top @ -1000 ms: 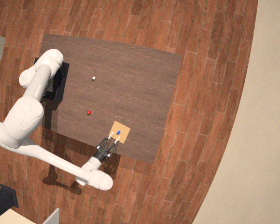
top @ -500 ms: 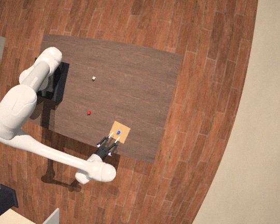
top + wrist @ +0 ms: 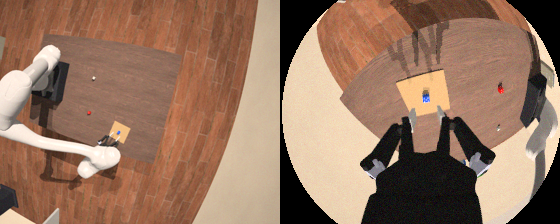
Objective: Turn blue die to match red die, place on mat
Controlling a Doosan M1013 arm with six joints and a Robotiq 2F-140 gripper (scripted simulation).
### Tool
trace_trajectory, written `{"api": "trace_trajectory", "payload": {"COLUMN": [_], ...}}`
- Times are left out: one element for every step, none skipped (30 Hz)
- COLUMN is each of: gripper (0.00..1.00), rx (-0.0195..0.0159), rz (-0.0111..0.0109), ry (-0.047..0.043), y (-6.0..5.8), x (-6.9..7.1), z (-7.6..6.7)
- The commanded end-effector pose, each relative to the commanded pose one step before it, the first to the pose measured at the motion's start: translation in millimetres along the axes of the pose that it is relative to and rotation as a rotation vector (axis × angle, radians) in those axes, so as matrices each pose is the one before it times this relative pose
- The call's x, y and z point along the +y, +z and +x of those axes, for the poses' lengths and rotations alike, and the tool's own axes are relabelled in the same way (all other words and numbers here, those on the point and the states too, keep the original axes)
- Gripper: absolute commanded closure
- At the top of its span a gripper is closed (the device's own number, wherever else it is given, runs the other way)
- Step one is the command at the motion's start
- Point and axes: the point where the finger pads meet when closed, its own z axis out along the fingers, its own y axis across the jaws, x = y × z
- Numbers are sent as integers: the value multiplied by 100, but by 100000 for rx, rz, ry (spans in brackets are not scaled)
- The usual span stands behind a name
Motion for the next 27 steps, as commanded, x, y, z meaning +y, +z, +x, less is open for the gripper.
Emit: {"api": "trace_trajectory", "payload": {"gripper": [60,60,60,60,60,60,60,60,60,60,60,60,60,60,60,60,60,60,60,60,0,0,0,0,0,0,0], "rx": [8509,0,0,73,452,1060,1753,2414,2950,3291,3395,0,0,3253,2885,2340,1687,628,0,0,0,0,0,0,0,0,0], "rz": [323,0,0,-15,-92,-203,-297,-328,-275,-143,32,0,0,205,326,366,321,132,0,0,0,0,0,0,0,0,0], "ry": [192,0,0,3,17,37,55,63,59,44,23,0,0,2,-14,-21,-21,-9,0,0,0,0,0,0,0,0,0], "y": [-65,-26,-4,3,20,44,64,70,59,31,-6,0,0,-43,-69,-78,-69,-53,-29,-5,0,0,0,0,0,0,0], "x": [39,1,0,4,22,48,70,77,65,35,-6,0,0,-47,-75,-85,-75,-31,1,0,0,0,0,0,0,0,0], "z": [-354,-199,-32,-1,-5,-12,-20,-28,-36,-44,-51,0,0,-55,-55,-49,-38,-212,-220,-36,0,0,0,0,0,0,0]}}
